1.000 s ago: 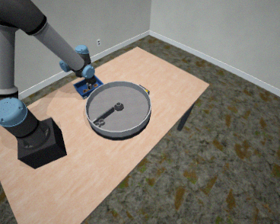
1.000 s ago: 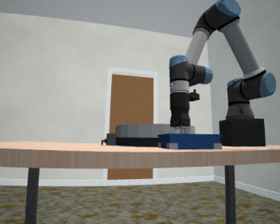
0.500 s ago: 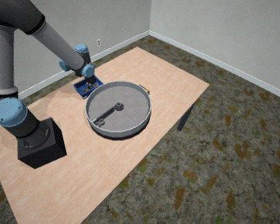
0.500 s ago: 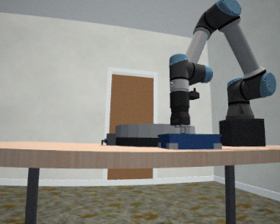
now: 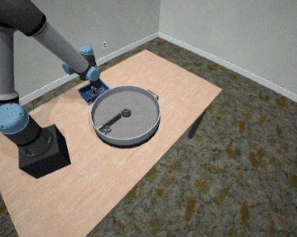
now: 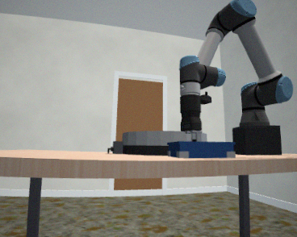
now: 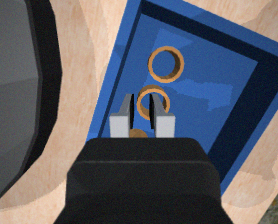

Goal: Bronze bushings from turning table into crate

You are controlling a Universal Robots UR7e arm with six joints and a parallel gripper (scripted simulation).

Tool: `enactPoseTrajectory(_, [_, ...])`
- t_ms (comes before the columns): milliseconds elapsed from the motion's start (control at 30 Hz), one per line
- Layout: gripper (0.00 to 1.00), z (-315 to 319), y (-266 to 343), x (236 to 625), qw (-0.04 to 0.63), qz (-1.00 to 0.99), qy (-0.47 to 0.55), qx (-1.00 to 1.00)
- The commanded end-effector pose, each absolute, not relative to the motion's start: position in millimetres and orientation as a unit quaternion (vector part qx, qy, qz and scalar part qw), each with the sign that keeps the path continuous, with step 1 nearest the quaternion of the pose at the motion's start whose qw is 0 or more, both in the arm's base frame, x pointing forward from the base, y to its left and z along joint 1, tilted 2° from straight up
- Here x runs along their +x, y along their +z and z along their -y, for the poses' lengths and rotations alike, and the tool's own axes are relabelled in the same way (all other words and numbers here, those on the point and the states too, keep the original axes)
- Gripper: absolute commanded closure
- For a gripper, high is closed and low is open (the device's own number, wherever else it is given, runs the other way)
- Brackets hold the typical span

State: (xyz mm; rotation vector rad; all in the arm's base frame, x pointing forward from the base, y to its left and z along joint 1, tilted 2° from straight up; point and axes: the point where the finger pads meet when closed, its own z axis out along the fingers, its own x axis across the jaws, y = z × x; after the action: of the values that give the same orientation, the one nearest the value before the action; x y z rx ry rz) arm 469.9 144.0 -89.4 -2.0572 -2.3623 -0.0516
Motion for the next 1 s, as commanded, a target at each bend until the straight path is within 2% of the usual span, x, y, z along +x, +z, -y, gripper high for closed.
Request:
enactPoseTrajectory(0, [0.58,-144.0,-88.7,470.3,0.004,0.754,-0.017,-0.657])
enactPoseTrajectory(967, [0.58,-143.4,-77.2,470.0,0.004,0.754,-0.017,-0.657])
